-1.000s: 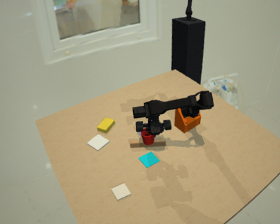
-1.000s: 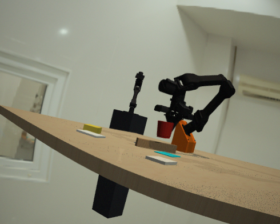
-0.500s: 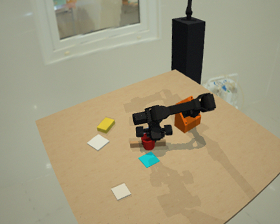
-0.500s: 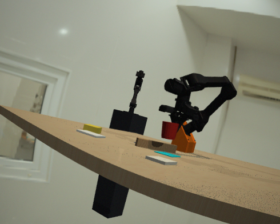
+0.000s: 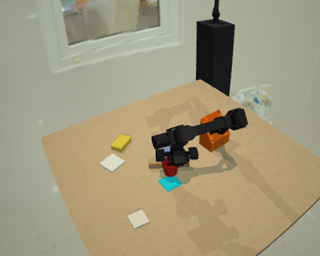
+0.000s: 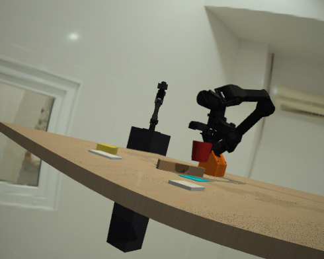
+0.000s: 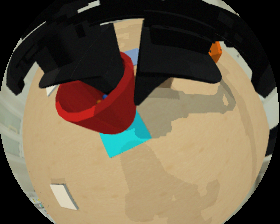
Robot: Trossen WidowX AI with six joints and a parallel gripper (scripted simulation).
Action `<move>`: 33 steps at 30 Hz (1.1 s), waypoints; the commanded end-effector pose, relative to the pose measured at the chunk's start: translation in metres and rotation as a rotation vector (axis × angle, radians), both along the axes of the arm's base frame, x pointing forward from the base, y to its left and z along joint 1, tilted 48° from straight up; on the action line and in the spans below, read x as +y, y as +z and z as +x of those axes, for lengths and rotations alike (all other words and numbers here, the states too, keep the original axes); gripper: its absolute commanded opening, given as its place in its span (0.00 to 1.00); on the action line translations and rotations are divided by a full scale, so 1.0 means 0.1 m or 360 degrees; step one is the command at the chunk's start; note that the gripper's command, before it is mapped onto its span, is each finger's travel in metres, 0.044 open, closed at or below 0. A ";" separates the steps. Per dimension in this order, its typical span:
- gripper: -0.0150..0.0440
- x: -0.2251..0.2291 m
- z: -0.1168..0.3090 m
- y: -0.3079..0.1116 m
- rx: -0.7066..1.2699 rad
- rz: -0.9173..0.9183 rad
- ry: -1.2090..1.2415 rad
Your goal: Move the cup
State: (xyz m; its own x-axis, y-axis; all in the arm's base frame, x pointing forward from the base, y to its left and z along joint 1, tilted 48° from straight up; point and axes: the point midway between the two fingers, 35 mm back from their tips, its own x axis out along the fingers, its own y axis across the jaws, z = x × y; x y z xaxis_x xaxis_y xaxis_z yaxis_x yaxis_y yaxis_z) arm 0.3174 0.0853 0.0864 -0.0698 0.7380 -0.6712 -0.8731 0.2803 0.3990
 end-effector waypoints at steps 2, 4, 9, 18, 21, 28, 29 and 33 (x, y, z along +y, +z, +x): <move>0.25 0.03 0.02 0.01 0.0002 0.0006 -0.0007; 0.25 0.05 0.02 -0.01 0.0002 0.0006 -0.0007; 0.25 0.11 0.01 -0.06 0.0001 0.0006 -0.0007; 0.25 0.21 0.01 -0.15 0.0001 0.0006 -0.0007; 0.25 0.25 0.01 -0.18 0.0001 0.0006 -0.0007; 0.25 0.33 0.00 -0.25 0.0001 0.0007 -0.0007; 0.25 0.34 0.00 -0.26 0.0001 0.0007 -0.0007; 0.25 0.38 -0.01 -0.30 0.0001 0.0008 -0.0007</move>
